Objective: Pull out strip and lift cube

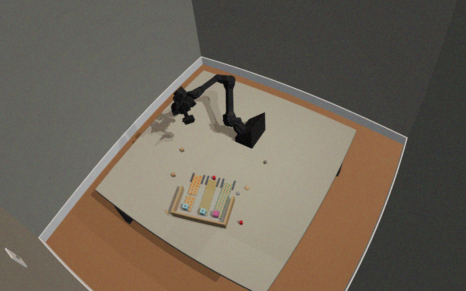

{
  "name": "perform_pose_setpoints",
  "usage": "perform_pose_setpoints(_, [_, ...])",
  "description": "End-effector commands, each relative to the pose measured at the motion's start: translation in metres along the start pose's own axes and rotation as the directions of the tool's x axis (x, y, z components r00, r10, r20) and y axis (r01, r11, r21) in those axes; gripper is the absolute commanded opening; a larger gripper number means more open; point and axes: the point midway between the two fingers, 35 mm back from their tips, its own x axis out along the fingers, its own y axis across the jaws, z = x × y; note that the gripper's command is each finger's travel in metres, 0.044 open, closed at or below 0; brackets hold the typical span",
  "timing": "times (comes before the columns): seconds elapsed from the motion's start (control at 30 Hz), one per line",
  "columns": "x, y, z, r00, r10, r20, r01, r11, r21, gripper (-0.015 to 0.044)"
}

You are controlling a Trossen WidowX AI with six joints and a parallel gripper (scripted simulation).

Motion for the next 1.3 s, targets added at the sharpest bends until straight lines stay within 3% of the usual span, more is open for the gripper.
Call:
perform_pose_setpoints(0.0, [0.044,-0.06,0.002,0.982,-0.183,0.054,0.189,0.97,-0.152,0.04])
perform_pose_setpoints(0.2, [0.085,-0.131,-0.016,0.898,-0.421,0.128,0.435,0.808,-0.398,0.04])
perform_pose_setpoints(0.4, [0.103,-0.194,-0.051,0.756,-0.614,0.227,0.58,0.466,-0.668,0.04])
perform_pose_setpoints(0.57, [0.102,-0.235,-0.085,0.616,-0.699,0.363,0.544,0.044,-0.838,0.04])
perform_pose_setpoints(0.73, [0.088,-0.259,-0.116,0.509,-0.677,0.531,0.364,-0.39,-0.846,0.04])
perform_pose_setpoints(1.27, [0.087,-0.261,-0.119,0.502,-0.669,0.548,0.342,-0.429,-0.836,0.04])
